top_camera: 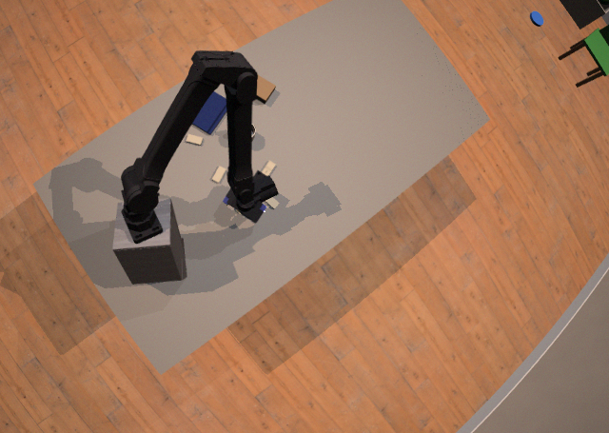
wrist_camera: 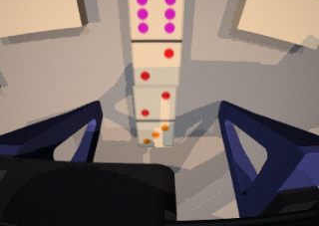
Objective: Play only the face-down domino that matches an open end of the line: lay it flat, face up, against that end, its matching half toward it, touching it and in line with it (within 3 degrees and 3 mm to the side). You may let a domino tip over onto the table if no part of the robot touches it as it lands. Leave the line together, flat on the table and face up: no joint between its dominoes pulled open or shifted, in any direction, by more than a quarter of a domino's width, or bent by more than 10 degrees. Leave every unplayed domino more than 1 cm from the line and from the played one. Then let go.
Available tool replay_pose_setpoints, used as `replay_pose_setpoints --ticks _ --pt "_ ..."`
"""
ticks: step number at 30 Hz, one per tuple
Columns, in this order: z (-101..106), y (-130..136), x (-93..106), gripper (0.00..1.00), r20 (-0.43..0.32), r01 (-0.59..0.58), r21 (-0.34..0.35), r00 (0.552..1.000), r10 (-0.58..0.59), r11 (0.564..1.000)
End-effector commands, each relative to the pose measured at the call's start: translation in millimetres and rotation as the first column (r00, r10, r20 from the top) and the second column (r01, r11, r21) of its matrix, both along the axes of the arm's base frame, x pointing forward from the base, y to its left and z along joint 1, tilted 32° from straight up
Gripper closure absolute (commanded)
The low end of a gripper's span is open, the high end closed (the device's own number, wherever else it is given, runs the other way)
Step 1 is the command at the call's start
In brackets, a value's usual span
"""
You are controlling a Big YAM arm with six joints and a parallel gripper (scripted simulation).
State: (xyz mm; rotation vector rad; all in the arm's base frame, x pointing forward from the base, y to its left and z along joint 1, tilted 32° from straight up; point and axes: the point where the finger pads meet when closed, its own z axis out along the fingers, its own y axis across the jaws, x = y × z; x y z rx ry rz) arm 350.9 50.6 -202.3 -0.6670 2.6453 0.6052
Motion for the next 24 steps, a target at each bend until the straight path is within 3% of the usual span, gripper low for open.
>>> replay_pose_setpoints --ticks 1,10,11,24 --pt "-1 11 -12.0 0.07 -0.019 -0.017 0.014 1.000 0.018 1.000" --pt "-2 14 -15.2 0.07 -0.024 -0.022 0.017 0.999 0.023 1.000" --pt "3 1 -2.1 0.07 -0.001 -0.003 0.005 1.000 0.003 1.000" --pt "16 5 -18.0 0.07 -0.021 -0.023 0.020 0.999 0.023 1.000"
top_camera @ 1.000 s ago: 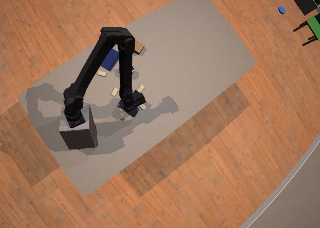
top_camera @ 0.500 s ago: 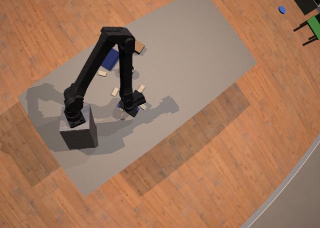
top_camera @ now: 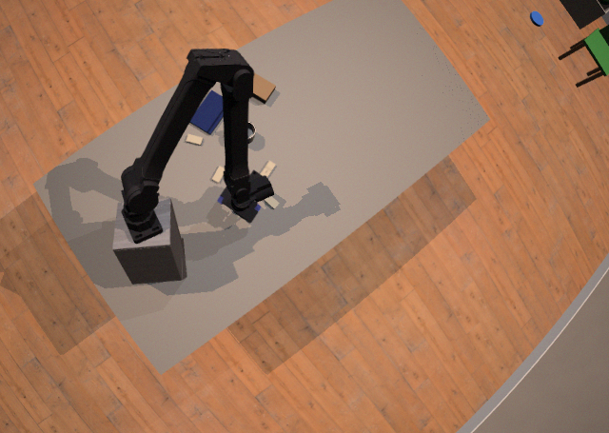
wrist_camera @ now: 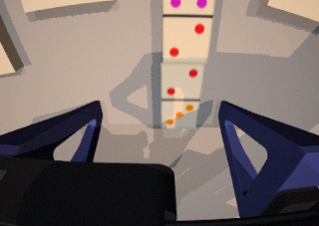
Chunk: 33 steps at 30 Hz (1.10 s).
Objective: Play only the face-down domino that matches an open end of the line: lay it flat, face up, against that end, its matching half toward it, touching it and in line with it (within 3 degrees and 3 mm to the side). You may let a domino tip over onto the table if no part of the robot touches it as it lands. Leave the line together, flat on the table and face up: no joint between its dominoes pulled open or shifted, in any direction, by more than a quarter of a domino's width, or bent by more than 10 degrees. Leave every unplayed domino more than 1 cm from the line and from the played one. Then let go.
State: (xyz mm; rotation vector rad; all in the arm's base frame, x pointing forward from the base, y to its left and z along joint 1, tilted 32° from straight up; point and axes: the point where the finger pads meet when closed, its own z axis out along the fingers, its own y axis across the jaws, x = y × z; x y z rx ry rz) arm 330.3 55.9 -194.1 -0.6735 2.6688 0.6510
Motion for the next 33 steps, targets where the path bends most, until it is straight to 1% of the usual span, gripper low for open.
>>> replay_pose_setpoints --ticks 1,3,4,13,20,21,30,33 --pt "8 -1 2.5 0.07 0.016 -0.011 0.001 1.000 0.011 1.000" --pt "8 -1 2.5 0.07 0.016 -0.011 0.001 1.000 0.011 1.000" --pt "3 -2 1.8 0.07 0.008 0.002 -0.001 1.000 -0.002 1.000" --pt "16 -8 7.1 0.07 0.039 -0.003 -0.008 0.999 0.003 1.000" --pt "16 -8 7.1 0.07 0.039 -0.003 -0.008 0.999 0.003 1.000" --pt "12 -4 9.1 0.07 0.036 -0.008 -0.007 0.999 0.008 1.000" --pt "21 -21 12.2 0.07 0.041 0.011 -0.014 0.999 -0.010 1.000" --pt "21 -21 12.2 0.07 0.041 0.011 -0.014 0.999 -0.010 1.000"
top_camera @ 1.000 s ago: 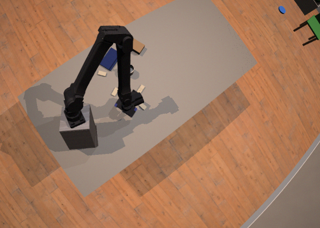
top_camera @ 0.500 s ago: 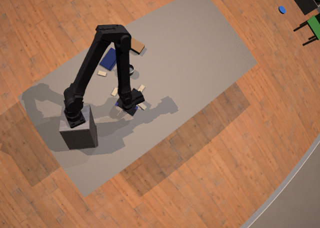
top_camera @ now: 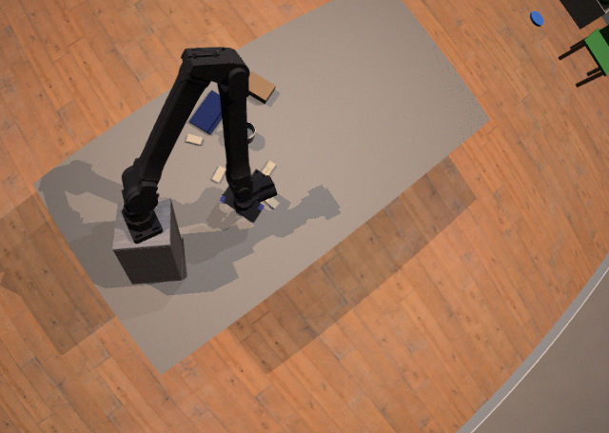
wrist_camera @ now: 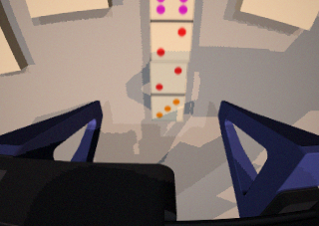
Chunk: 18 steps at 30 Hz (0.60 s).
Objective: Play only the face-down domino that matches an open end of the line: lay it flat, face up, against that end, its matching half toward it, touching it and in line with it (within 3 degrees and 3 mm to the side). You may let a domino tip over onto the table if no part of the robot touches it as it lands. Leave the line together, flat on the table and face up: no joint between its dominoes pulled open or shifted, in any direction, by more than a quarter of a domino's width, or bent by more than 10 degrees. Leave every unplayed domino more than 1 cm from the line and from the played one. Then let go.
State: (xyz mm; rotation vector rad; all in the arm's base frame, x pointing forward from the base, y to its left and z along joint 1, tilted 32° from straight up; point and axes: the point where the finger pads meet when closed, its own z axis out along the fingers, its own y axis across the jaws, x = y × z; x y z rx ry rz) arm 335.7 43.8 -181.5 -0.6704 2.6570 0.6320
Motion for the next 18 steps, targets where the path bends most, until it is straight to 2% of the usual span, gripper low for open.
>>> replay_pose_setpoints --ticks 1,5,18 --pt "8.5 -8.5 6.8 0.07 0.024 0.005 -0.007 1.000 -0.005 1.000" --pt "3.1 -3.3 3.0 0.07 0.010 0.004 -0.002 1.000 -0.004 1.000" --pt "9.7 -11.2 11.5 0.07 0.033 0.007 -0.012 0.999 -0.007 1.000"
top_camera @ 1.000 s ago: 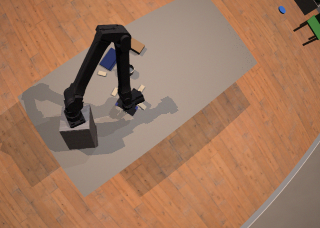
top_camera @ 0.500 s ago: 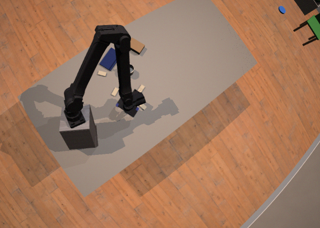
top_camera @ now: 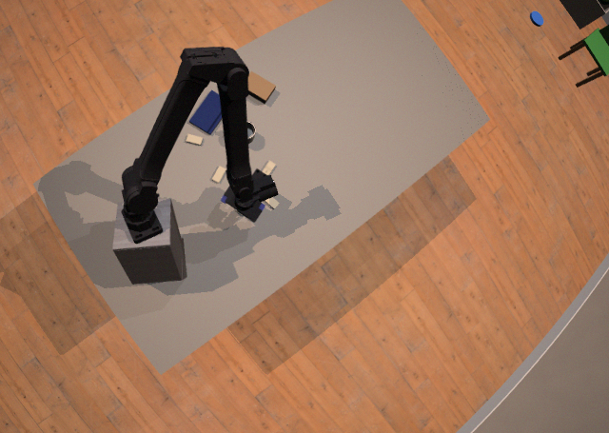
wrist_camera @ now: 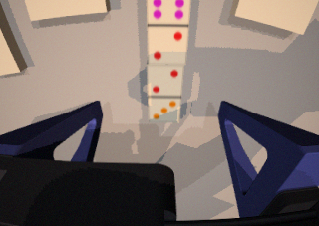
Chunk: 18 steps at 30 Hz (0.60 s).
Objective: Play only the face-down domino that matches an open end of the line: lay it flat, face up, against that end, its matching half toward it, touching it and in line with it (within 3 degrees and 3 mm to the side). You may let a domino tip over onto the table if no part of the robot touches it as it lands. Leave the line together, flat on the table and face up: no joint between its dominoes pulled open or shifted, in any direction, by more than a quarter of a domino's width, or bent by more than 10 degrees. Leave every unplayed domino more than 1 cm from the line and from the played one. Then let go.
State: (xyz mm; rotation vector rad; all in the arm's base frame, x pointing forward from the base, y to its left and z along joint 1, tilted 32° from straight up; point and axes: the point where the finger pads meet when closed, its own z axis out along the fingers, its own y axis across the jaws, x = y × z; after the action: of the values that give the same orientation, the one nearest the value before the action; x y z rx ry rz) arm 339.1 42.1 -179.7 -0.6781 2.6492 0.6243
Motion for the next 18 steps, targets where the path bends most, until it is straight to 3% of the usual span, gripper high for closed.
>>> replay_pose_setpoints --ticks 1,4,18 --pt "7.9 -9.4 8.2 0.07 0.024 0.011 -0.008 1.000 -0.011 1.000" --pt "2.0 -2.2 2.3 0.07 0.007 0.004 -0.002 1.000 -0.004 1.000" --pt "8.7 -11.9 11.4 0.07 0.030 0.017 -0.011 0.999 -0.016 1.000"
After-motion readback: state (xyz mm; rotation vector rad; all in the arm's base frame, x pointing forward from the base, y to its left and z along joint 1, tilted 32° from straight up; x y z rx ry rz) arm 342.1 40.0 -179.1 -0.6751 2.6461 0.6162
